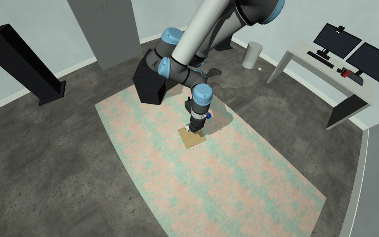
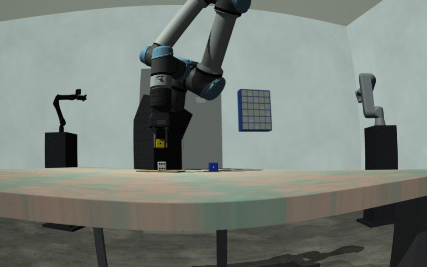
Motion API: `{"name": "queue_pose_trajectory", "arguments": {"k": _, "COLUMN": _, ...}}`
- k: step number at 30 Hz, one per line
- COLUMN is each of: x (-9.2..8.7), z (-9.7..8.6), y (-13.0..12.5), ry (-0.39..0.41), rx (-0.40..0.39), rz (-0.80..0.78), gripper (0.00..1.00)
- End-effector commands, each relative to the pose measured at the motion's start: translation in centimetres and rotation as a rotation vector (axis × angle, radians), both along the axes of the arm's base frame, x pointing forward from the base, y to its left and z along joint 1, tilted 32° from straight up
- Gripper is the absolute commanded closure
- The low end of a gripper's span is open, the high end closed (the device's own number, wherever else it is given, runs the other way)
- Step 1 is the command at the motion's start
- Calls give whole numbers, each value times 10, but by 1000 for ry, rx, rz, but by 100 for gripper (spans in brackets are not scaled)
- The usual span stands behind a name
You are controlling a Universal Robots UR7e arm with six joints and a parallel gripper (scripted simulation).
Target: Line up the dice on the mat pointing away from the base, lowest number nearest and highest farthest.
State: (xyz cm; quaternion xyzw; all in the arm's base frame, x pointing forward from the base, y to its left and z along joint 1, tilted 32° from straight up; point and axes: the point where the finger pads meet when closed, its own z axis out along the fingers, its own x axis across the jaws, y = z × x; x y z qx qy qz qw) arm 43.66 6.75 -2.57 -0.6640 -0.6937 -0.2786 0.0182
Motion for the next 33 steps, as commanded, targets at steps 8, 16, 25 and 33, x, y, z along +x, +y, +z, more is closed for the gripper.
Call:
{"name": "queue_pose_trajectory", "arguments": {"k": 8, "x": 12, "z": -30, "y": 14, "ry": 0, "rx": 0, "rz": 0, "gripper": 43}}
{"name": "queue_pose_trajectory", "arguments": {"k": 16, "x": 21, "z": -50, "y": 24, "ry": 0, "rx": 0, "rz": 0, "gripper": 43}}
{"name": "queue_pose_trajectory", "arguments": {"k": 25, "x": 24, "z": -58, "y": 28, "ry": 0, "rx": 0, "rz": 0, "gripper": 43}}
{"name": "queue_pose_trajectory", "arguments": {"k": 33, "x": 24, "z": -59, "y": 29, "ry": 0, "rx": 0, "rz": 0, "gripper": 43}}
